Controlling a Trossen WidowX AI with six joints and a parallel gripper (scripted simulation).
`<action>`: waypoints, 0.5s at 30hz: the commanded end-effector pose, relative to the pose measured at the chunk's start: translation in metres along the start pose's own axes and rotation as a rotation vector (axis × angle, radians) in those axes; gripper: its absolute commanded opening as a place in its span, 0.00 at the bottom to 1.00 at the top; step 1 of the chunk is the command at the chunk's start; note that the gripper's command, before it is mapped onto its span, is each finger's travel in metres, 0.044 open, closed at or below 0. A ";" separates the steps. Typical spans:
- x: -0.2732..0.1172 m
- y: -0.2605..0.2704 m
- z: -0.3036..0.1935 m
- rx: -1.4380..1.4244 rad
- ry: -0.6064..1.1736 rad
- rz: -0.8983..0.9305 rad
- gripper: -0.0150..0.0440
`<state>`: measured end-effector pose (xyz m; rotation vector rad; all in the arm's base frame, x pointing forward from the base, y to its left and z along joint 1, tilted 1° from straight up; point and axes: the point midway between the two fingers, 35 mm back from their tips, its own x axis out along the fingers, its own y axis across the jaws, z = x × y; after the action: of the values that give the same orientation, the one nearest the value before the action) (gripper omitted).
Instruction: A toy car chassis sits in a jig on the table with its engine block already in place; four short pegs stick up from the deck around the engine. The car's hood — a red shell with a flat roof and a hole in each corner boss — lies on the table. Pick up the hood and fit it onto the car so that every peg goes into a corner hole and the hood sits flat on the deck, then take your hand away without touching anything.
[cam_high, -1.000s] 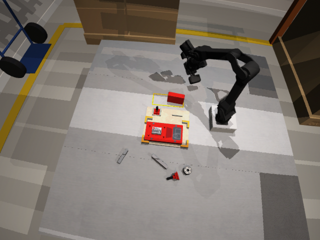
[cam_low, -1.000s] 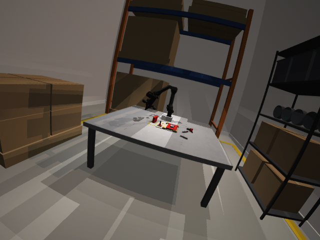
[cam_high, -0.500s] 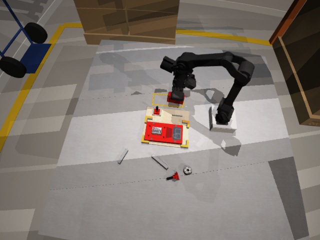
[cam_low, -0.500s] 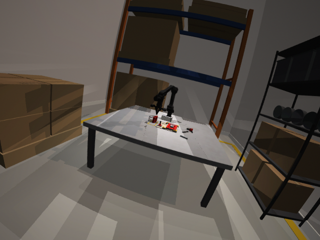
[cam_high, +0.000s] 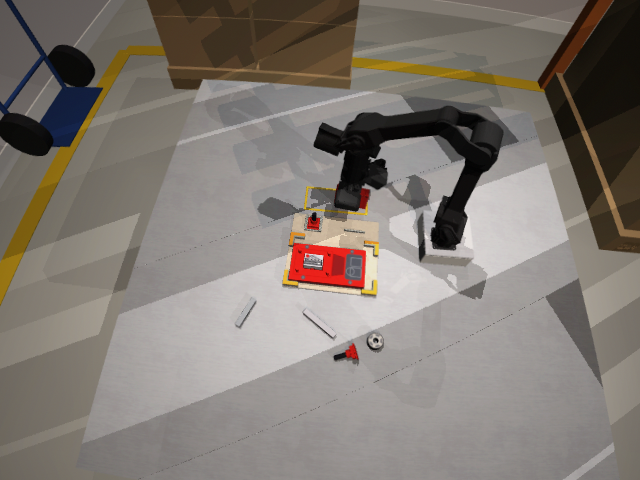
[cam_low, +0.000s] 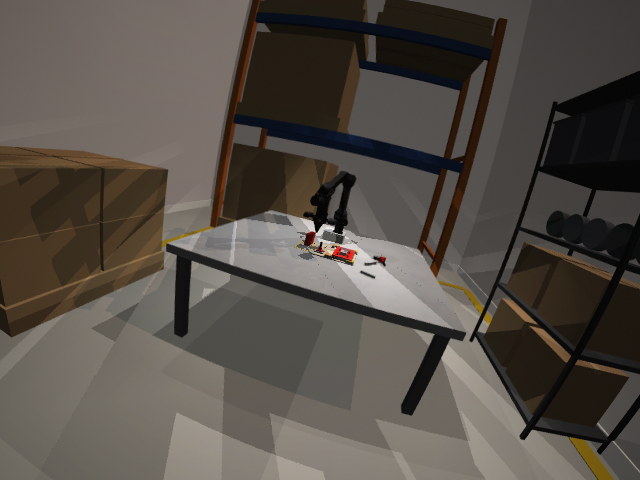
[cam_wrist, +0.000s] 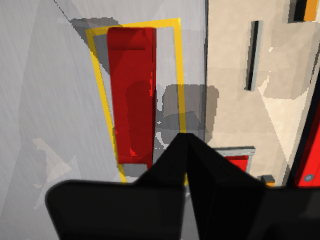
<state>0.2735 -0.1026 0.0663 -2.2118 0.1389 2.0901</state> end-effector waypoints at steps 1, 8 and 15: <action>0.024 -0.002 0.006 0.005 -0.026 -0.010 0.25; 0.032 -0.002 0.006 0.005 -0.026 -0.010 0.25; 0.032 -0.001 0.006 0.005 -0.026 -0.010 0.25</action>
<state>0.2705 -0.1009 0.0362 -2.1862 0.1333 2.1084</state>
